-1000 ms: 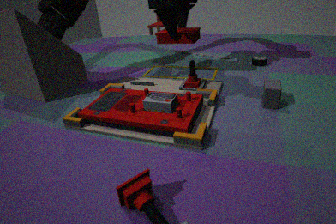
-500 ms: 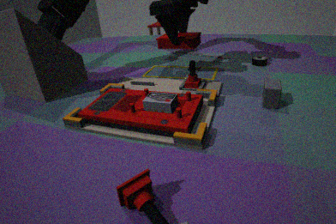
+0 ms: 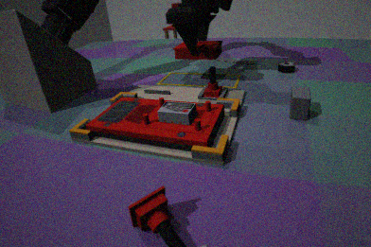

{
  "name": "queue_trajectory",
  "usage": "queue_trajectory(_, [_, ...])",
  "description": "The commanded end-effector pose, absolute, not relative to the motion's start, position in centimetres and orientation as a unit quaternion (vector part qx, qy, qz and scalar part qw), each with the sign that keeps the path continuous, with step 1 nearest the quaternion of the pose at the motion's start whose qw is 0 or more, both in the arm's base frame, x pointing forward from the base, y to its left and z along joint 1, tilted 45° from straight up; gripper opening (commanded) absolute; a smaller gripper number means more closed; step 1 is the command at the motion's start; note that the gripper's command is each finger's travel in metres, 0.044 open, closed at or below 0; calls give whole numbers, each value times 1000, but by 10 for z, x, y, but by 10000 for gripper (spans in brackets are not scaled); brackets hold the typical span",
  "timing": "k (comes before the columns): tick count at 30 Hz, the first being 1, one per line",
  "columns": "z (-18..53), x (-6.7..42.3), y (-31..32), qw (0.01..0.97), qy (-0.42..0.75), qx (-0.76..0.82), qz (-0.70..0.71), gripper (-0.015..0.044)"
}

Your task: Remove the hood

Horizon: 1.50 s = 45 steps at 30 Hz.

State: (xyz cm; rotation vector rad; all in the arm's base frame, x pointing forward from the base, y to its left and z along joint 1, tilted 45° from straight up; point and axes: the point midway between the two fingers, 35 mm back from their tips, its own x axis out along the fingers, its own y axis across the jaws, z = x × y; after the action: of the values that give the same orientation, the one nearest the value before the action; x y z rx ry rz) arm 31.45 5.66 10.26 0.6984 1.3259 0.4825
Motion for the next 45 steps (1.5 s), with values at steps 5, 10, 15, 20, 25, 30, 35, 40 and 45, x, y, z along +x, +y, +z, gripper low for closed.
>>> queue_trajectory(5, [96,315,62,704,599,313,216,0])
queue_trajectory(10, [93,316,65,704,599,313,216,0])
queue_trajectory(15, [90,316,68,704,599,313,217,0])
queue_trajectory(20, [88,317,71,704,599,314,217,0])
queue_trajectory(25, [85,317,74,704,599,314,217,0])
queue_trajectory(30, [82,318,77,704,598,314,217,0])
queue_trajectory(35, [80,318,80,704,598,314,218,0])
queue_trajectory(40, [77,318,83,704,598,315,218,0])
queue_trajectory(45, [74,318,86,704,598,315,218,0])
